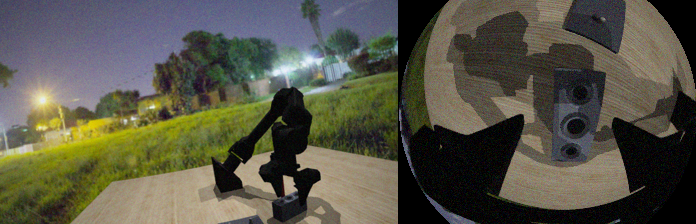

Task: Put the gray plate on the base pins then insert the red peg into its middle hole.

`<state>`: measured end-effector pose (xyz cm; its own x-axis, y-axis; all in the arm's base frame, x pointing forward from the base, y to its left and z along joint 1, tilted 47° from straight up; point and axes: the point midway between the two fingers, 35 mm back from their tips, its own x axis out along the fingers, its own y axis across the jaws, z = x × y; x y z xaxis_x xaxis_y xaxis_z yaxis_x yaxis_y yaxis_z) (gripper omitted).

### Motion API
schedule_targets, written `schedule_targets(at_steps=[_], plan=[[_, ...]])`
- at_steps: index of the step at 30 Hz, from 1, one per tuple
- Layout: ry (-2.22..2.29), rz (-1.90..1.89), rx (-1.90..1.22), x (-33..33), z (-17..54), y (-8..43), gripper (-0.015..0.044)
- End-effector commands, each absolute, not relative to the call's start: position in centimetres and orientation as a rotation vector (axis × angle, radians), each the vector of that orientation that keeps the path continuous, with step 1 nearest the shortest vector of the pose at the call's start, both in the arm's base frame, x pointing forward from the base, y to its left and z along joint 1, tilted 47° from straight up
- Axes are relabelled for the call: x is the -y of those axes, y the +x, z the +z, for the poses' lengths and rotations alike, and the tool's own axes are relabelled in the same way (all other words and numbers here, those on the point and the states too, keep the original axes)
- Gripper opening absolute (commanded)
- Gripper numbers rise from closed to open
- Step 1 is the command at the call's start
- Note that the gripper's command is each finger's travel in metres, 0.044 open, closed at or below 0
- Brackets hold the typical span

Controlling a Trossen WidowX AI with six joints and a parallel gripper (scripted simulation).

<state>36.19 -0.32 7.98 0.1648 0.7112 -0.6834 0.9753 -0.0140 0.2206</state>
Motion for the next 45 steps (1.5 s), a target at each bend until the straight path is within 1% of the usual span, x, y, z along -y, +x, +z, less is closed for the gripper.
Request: schedule_targets(at_steps=[1, 18, 30, 40, 42, 45], plan=[[1.789, -0.514, -1.614, -0.4, 7.3, 36.1, 0.0440], [1.791, -0.512, -1.615, -2.2, 5.7, 36.4, 0.0440], [1.791, -0.512, -1.615, -2.2, 5.7, 36.4, 0.0125], [1.791, -0.512, -1.615, -2.2, 5.7, 36.4, 0.0058], [1.792, -0.512, -1.613, -2.2, 5.7, 36.4, 0.0006], [1.795, -0.519, -1.589, -1.5, 6.0, 36.4, 0.0000]])
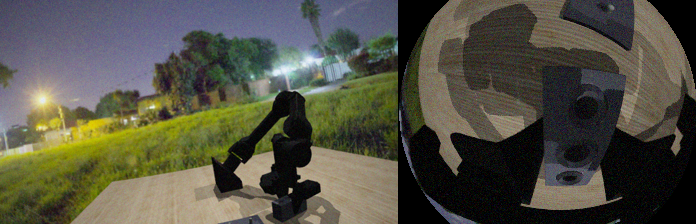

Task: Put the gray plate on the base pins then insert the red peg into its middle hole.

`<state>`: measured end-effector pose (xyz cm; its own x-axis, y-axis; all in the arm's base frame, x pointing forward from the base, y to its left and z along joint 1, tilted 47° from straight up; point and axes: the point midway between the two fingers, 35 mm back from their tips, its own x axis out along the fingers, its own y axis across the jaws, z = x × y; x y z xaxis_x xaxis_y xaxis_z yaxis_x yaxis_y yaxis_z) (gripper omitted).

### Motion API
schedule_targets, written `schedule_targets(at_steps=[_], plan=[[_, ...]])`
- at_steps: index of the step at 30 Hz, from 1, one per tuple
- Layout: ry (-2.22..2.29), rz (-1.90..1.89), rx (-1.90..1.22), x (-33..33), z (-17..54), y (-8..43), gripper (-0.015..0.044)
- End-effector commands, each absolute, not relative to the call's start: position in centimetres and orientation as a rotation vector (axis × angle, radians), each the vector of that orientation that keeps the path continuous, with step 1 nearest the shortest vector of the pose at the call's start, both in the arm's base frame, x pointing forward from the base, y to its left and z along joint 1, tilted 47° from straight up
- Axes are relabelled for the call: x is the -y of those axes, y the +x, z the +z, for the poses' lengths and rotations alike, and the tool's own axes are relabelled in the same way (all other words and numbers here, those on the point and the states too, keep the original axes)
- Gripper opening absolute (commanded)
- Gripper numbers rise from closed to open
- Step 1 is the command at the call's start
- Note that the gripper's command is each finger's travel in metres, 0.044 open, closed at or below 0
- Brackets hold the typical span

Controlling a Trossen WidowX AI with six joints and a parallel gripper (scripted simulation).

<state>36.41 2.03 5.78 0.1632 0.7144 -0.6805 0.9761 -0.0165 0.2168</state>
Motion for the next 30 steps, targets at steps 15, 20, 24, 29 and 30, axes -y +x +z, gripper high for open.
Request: schedule_targets(at_steps=[15, 20, 24, 29, 30], plan=[[1.793, -0.536, -1.557, 1.8, 8.4, 36.4, 0.0000], [1.789, -0.536, -1.566, 2.8, 9.5, 36.2, 0.0000], [1.788, -0.535, -1.574, 3.6, 10.4, 36.0, 0.0000], [1.786, -0.533, -1.584, 4.5, 11.7, 35.7, 0.0000], [1.786, -0.532, -1.586, 4.7, 11.9, 35.6, 0.0000]])
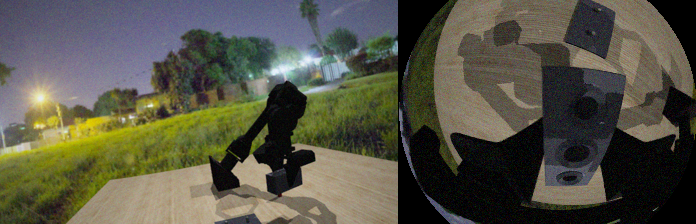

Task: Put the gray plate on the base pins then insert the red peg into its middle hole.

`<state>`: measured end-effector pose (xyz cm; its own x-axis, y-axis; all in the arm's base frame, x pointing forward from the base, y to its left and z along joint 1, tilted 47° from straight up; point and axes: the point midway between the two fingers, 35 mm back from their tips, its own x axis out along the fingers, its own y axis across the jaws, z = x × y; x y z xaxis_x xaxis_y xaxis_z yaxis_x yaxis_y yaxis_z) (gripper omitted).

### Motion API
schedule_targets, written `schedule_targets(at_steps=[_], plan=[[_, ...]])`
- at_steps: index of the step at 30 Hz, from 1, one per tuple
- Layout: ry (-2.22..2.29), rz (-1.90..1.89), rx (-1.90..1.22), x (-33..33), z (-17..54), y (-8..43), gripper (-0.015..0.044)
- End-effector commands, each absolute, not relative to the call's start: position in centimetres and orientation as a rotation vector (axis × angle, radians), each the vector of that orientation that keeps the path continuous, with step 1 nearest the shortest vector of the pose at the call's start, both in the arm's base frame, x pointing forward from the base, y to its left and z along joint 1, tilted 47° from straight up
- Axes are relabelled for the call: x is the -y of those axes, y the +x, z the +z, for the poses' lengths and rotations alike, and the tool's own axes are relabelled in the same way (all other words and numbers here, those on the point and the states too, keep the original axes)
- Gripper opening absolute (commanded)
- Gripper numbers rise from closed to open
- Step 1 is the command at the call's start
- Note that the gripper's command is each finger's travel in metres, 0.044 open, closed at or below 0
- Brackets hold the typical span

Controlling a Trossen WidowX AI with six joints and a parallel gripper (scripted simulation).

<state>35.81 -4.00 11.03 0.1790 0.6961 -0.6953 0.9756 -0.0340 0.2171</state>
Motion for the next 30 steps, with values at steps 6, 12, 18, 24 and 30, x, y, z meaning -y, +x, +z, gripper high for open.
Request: schedule_targets(at_steps=[6, 12, 18, 24, 30], plan=[[1.786, -0.527, -1.599, 5.8, 13.4, 35.1, 0.0000], [1.788, -0.520, -1.612, 6.8, 14.9, 34.5, 0.0000], [1.789, -0.519, -1.615, 7.1, 15.1, 34.4, 0.0000], [1.792, -0.532, -1.613, 7.6, 13.8, 34.6, 0.0000], [1.813, -0.561, -1.612, 8.2, 12.0, 34.8, 0.0000]])
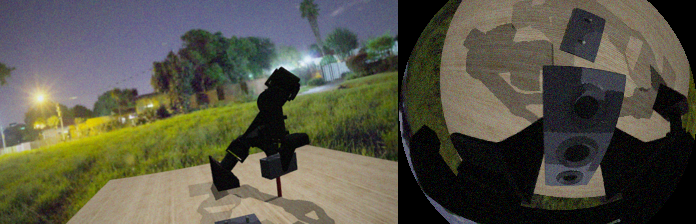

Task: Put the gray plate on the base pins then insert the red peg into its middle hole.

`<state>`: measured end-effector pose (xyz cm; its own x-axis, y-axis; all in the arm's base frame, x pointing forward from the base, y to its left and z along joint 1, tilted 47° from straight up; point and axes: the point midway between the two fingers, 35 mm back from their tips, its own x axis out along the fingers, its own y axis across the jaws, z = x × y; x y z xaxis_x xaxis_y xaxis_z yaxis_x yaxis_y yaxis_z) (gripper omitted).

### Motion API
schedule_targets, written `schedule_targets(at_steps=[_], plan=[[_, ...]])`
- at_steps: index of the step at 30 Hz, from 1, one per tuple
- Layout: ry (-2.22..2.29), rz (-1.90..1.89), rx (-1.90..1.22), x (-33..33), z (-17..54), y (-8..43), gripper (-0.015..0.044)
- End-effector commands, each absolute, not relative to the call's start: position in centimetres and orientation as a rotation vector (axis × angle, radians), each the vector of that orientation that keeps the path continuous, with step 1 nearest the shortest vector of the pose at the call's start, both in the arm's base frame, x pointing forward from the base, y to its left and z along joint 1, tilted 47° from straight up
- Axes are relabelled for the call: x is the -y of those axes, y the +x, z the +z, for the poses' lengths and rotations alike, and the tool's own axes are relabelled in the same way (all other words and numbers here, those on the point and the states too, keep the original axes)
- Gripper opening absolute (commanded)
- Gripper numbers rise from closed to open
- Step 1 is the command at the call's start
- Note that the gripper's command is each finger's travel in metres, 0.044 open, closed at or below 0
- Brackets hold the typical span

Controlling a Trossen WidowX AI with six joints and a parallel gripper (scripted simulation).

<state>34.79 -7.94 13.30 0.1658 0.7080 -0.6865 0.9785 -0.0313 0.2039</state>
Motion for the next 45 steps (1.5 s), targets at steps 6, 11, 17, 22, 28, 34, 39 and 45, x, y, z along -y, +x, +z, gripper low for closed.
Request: schedule_targets(at_steps=[6, 11, 17, 22, 28, 34, 39, 45], plan=[[1.839, -0.593, -1.611, 8.9, 10.1, 34.9, 0.0000], [1.860, -0.619, -1.610, 9.4, 8.6, 34.9, 0.0000], [1.886, -0.651, -1.609, 9.9, 6.7, 34.8, 0.0000], [1.907, -0.678, -1.607, 10.3, 5.2, 34.7, 0.0000], [1.933, -0.710, -1.606, 10.8, 3.3, 34.5, 0.0000], [1.958, -0.742, -1.603, 11.2, 1.5, 34.2, 0.0000], [1.979, -0.769, -1.601, 11.5, 0.0, 33.9, 0.0000], [2.002, -0.797, -1.599, 11.7, -1.6, 33.5, 0.0000]])
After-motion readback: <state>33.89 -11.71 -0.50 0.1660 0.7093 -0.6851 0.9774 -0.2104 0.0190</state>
